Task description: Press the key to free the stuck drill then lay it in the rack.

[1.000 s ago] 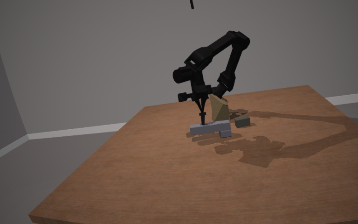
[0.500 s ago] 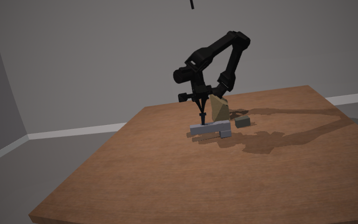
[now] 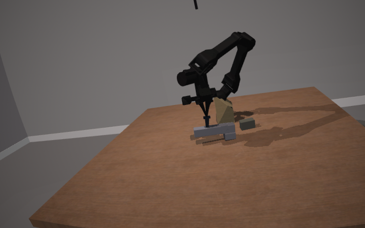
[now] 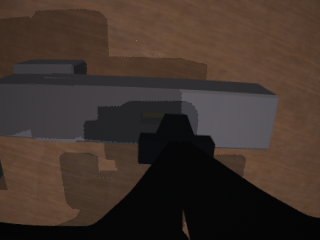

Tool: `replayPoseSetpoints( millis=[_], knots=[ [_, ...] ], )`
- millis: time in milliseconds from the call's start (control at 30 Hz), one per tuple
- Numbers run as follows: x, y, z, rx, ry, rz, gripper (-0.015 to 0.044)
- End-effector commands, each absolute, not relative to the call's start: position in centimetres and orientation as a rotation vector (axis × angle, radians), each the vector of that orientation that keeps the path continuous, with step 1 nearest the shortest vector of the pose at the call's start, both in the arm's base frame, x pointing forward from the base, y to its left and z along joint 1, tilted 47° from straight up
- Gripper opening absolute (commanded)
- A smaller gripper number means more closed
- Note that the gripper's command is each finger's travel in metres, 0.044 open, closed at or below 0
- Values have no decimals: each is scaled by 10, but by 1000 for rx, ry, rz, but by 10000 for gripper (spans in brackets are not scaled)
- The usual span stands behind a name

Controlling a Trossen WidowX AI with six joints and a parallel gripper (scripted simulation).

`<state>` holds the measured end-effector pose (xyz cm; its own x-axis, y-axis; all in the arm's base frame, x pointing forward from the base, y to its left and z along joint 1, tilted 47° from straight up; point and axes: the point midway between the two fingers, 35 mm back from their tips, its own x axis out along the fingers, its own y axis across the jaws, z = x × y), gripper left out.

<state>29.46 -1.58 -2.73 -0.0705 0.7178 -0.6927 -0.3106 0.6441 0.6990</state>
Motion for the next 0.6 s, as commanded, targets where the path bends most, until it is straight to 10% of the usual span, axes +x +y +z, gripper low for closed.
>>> replayPoseSetpoints(
  millis=[0,567],
  knots=[
    [287,-3,-42,372,1440,902,0],
    [304,-41,6,298,1387,946,394]
  ],
)
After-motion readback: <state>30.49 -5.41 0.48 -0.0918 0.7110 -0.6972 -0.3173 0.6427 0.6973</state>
